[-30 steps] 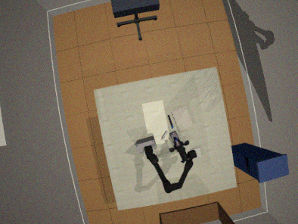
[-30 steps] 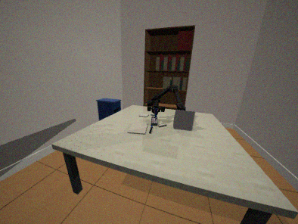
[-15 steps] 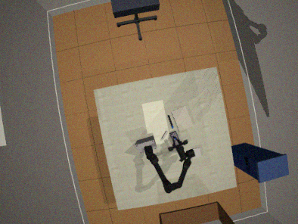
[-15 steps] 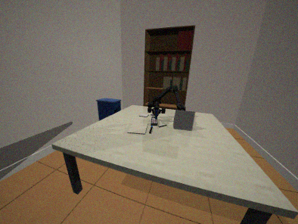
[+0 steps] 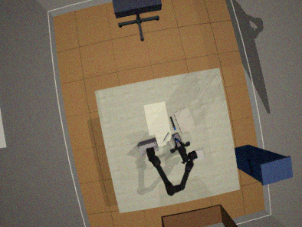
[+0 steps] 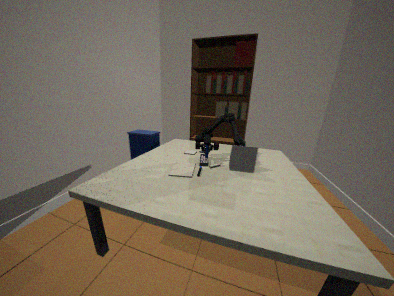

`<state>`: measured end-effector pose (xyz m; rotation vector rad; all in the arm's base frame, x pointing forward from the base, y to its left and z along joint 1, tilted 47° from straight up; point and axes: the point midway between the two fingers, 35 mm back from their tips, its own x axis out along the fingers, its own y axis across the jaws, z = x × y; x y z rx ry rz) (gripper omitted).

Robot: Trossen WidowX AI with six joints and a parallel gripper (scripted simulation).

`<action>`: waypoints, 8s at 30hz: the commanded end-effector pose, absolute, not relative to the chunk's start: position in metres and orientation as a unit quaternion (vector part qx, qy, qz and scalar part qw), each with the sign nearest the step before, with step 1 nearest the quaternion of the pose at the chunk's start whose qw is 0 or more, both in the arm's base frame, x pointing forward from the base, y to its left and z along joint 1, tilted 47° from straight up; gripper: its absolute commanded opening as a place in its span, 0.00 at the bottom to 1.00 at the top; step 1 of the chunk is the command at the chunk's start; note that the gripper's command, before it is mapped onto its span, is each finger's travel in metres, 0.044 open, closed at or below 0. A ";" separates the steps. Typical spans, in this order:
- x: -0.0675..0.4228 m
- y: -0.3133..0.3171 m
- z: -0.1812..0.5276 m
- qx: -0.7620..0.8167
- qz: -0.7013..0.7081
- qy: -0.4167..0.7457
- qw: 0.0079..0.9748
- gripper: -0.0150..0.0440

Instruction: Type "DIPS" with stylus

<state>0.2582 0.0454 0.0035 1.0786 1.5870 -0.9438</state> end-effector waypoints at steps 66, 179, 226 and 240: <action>0.258 0.034 -0.008 0.439 -0.388 0.652 0.481 0.39; 0.282 -0.021 0.068 0.439 -0.388 0.650 0.483 0.39; 0.285 -0.030 0.059 0.439 -0.389 0.650 0.483 0.39; 0.285 -0.031 0.058 0.439 -0.389 0.650 0.483 0.39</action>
